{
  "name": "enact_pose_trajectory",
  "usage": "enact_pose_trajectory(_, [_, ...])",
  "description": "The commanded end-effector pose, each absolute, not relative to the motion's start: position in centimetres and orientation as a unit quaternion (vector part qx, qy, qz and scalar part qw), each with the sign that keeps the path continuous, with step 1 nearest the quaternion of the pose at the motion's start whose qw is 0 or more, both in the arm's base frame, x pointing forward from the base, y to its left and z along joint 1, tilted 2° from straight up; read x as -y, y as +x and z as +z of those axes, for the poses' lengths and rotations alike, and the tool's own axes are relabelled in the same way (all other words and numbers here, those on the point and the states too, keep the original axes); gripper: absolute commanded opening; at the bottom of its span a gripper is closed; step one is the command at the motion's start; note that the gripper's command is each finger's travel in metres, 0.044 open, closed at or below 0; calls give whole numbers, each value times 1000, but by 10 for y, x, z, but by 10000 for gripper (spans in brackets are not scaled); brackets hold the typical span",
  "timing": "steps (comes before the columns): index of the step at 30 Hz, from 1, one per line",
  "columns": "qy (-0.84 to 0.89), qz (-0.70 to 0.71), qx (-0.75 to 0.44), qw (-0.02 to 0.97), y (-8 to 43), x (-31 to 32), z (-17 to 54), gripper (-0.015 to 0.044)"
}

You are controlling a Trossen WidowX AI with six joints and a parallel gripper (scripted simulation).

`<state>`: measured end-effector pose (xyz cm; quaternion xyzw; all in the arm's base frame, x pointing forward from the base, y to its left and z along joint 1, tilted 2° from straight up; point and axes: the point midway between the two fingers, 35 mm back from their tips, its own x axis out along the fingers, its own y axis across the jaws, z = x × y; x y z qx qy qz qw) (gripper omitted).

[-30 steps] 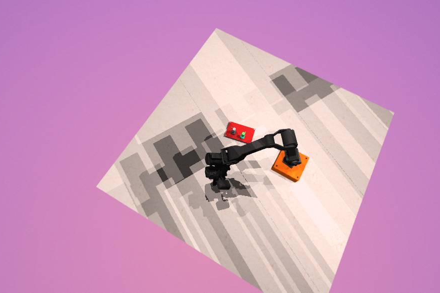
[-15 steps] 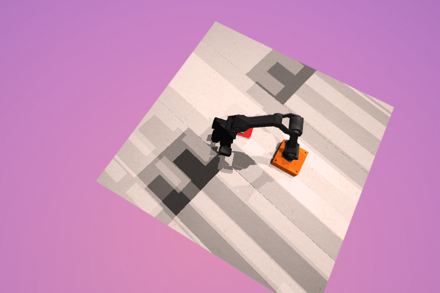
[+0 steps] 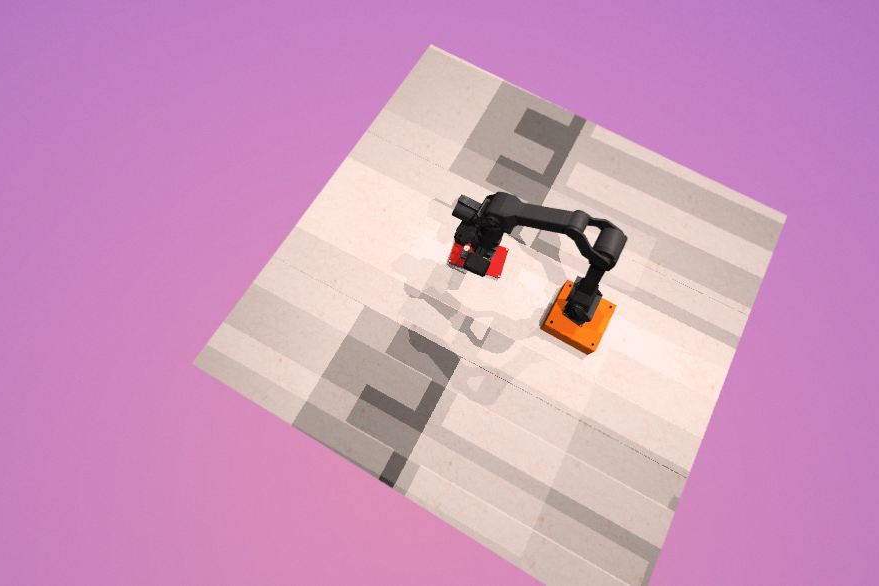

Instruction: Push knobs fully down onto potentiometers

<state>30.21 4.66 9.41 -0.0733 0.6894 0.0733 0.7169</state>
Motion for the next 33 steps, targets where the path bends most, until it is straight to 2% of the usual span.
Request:
enact_pose_trajectory(1, [-76, 58, -691, 716, 298, -35, 102, 0])
enact_pose_trajectory(33, [-76, 58, -691, 716, 300, -35, 63, 0])
